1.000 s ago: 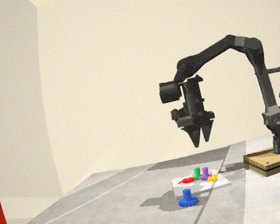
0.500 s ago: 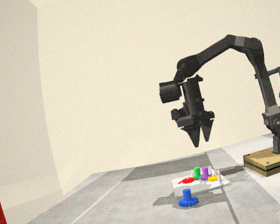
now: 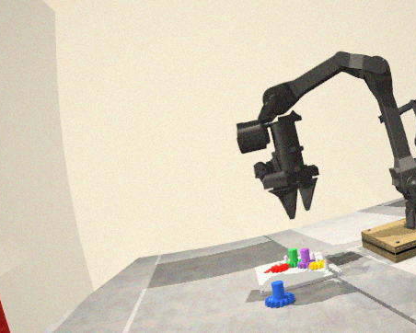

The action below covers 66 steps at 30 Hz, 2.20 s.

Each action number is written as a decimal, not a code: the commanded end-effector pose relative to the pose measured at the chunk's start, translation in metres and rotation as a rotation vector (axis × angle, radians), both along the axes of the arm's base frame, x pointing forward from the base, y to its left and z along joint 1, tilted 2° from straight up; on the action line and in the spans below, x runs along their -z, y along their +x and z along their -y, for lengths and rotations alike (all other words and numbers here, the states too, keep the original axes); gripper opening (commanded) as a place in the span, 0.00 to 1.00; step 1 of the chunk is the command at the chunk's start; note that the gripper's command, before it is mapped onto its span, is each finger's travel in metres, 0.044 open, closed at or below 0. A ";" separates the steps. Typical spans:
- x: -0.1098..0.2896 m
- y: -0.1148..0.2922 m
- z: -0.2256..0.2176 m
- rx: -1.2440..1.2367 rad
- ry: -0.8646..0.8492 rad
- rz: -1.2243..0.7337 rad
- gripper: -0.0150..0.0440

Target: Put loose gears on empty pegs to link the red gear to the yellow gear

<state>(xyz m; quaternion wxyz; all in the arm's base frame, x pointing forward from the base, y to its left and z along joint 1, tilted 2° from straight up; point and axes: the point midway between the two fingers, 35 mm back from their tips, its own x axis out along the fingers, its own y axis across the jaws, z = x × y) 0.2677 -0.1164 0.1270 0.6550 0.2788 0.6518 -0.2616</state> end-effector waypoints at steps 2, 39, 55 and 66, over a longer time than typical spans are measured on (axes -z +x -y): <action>0.000 0.000 0.000 -0.003 0.001 -0.002 1.00; -0.052 -0.023 -0.308 -0.003 0.028 -0.003 1.00; -0.052 -0.023 -0.308 -0.003 0.028 -0.003 1.00; -0.052 -0.023 -0.308 -0.003 0.028 -0.003 1.00</action>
